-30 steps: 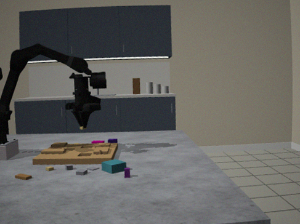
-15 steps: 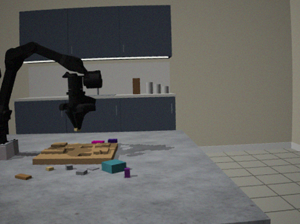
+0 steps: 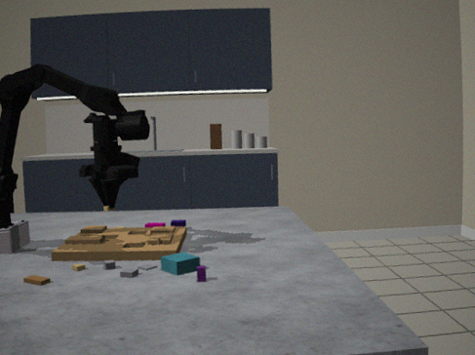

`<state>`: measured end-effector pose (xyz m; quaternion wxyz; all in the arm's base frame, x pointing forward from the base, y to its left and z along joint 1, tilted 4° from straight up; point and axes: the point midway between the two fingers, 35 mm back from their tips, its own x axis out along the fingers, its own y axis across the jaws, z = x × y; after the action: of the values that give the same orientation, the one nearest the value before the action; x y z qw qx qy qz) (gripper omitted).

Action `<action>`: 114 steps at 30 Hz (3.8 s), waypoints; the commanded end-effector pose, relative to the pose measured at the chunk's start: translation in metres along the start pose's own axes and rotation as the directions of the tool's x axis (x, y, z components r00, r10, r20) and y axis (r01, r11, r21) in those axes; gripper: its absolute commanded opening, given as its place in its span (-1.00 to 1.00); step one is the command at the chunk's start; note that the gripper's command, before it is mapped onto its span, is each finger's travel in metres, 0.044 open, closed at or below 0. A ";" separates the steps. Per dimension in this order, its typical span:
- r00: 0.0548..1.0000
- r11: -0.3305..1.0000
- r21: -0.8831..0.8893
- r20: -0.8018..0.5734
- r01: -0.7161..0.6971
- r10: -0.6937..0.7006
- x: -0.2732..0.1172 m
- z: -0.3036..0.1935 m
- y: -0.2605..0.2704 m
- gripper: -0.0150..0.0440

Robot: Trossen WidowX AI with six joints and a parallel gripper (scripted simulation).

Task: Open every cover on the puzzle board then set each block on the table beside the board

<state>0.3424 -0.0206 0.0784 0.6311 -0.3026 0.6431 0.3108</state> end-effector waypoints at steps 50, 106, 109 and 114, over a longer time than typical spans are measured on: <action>1.000 1.000 -0.002 -0.025 -0.004 0.004 0.016 -0.163 -0.020 -0.22; 1.000 1.000 -0.002 -0.026 -0.004 0.004 0.107 -0.166 -0.018 -0.22; 1.000 1.000 -0.002 -0.026 -0.005 0.005 0.111 -0.166 -0.017 -0.22; 1.000 1.000 0.002 -0.020 -0.001 0.001 0.108 -0.165 -0.018 -0.04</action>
<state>0.2517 -0.1602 -0.0288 0.6248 -0.3043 0.6499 0.3077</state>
